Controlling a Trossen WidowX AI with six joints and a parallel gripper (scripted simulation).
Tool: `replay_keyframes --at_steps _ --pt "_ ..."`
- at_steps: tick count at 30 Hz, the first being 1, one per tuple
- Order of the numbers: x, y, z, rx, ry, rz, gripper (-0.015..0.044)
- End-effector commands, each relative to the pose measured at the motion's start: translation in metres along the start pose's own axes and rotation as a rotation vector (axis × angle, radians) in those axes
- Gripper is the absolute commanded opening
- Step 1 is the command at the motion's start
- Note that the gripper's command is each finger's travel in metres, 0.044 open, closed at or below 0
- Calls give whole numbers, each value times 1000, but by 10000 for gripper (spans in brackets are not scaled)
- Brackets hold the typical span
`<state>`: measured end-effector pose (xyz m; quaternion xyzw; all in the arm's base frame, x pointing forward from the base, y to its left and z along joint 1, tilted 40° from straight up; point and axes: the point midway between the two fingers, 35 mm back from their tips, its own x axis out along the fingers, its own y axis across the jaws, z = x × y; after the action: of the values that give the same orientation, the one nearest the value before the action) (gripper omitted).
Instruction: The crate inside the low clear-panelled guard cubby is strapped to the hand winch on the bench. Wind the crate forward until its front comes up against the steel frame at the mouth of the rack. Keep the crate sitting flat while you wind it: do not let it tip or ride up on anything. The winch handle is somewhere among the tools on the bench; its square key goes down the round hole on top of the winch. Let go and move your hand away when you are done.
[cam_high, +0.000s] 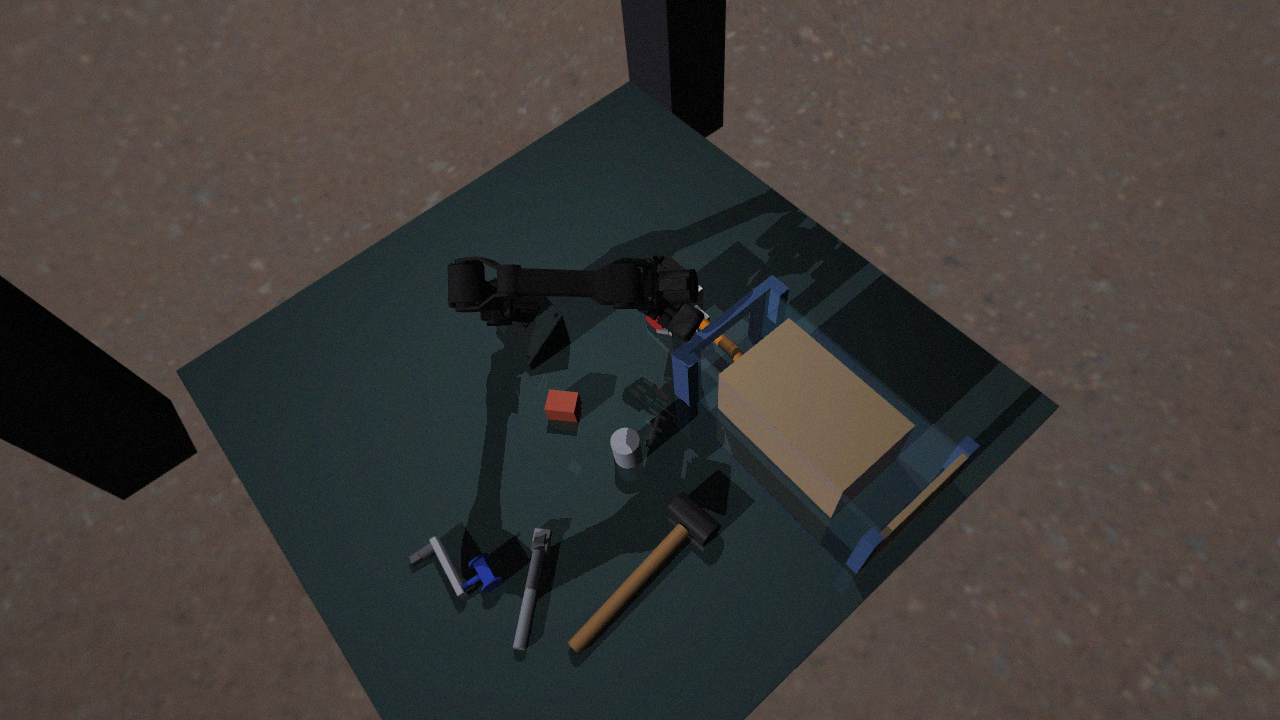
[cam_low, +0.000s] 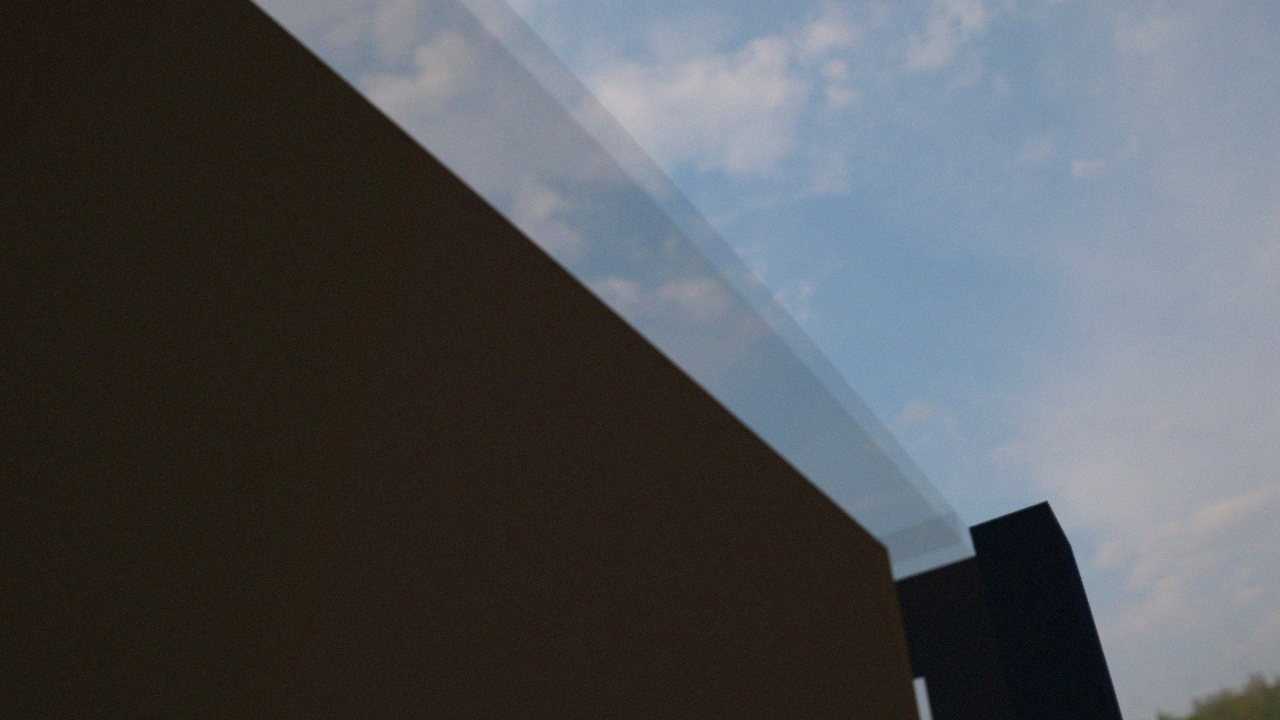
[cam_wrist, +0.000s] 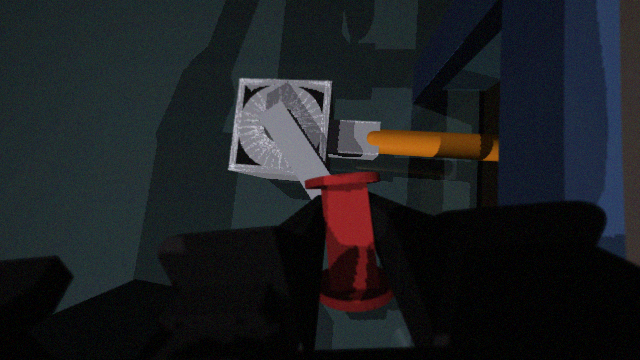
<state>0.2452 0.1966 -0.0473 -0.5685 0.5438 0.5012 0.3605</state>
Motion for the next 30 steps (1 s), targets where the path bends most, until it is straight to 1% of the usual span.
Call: replay_keyframes --at_steps 1,30 --pt "3 -11 5 0 -3 -20 0" --pt "13 -36 29 0 -5 -22 0"
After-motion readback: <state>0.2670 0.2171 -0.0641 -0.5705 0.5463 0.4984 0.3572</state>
